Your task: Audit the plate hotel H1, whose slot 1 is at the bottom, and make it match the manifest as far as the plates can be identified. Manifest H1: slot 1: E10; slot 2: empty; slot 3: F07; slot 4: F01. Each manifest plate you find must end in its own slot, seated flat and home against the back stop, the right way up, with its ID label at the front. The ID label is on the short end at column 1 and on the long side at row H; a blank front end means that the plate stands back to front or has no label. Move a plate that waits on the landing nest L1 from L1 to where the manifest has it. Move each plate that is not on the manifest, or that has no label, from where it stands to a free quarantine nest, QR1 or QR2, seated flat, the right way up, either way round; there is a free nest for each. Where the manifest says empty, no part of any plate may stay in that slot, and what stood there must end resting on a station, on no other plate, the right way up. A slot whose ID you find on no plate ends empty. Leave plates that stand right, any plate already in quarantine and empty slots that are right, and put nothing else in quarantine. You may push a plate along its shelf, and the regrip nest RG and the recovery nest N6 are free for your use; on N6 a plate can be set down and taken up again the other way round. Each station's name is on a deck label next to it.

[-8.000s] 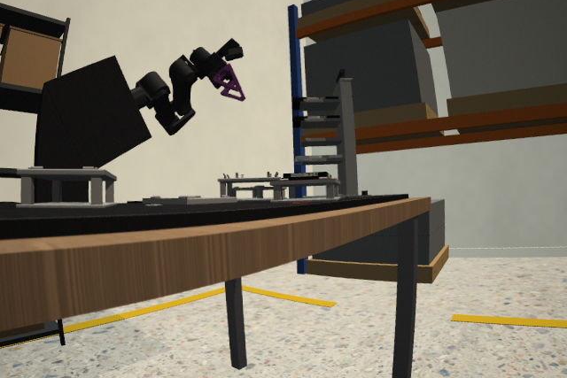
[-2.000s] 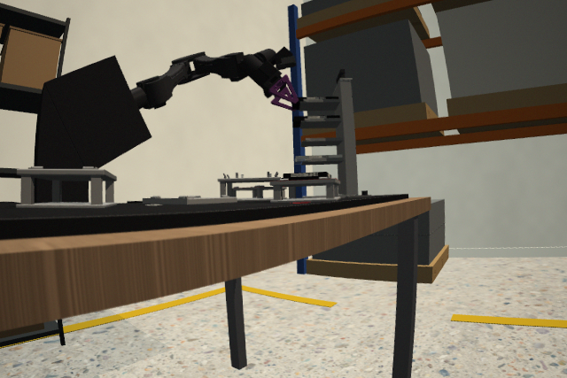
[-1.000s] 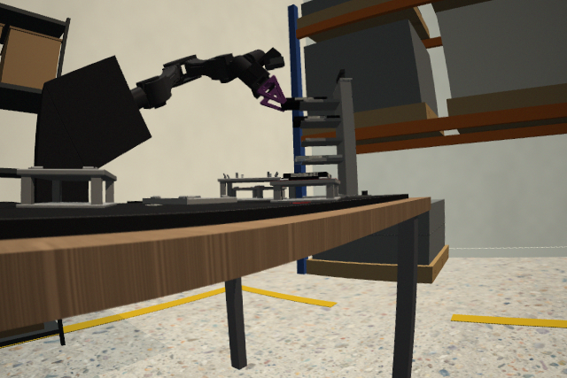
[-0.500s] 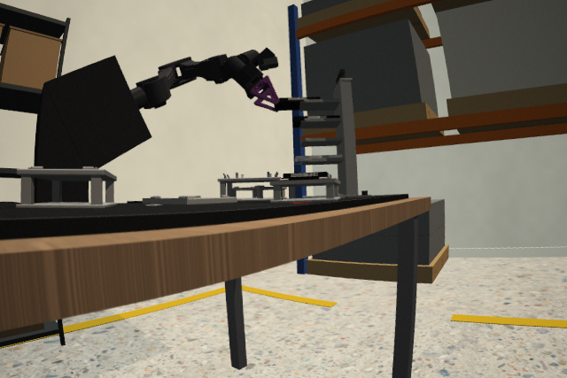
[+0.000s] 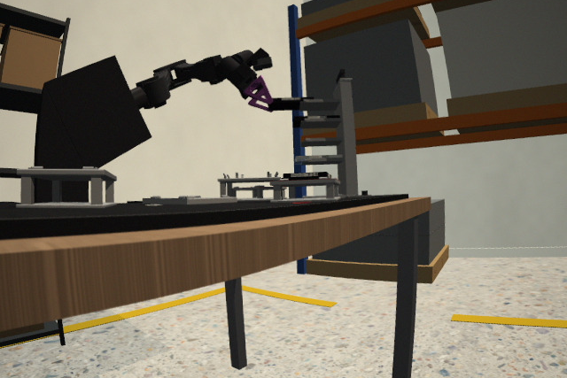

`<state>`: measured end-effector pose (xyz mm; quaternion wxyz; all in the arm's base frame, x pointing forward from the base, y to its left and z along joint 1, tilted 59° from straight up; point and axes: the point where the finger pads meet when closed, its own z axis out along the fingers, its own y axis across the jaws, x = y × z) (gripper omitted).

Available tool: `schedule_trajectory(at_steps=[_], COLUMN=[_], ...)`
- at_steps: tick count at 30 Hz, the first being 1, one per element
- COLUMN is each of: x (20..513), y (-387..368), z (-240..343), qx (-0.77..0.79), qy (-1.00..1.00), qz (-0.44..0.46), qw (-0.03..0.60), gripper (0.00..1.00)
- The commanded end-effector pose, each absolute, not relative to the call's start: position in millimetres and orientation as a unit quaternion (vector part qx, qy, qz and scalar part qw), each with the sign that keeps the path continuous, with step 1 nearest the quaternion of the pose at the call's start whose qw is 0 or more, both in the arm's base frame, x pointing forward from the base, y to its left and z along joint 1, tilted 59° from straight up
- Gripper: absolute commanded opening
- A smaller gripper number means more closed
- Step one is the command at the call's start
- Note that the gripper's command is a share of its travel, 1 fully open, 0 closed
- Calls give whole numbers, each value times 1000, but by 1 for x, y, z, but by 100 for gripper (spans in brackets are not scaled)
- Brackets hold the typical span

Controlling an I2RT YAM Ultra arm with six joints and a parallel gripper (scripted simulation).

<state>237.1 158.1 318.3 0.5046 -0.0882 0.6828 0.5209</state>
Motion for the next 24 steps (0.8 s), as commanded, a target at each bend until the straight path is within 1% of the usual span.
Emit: schedule_trajectory(at_steps=[1, 24], x=[235, 216], y=[154, 147], z=[319, 304], qx=[-85, -85], qy=[681, 681], qz=[518, 518], qw=[511, 511], gripper=[86, 86])
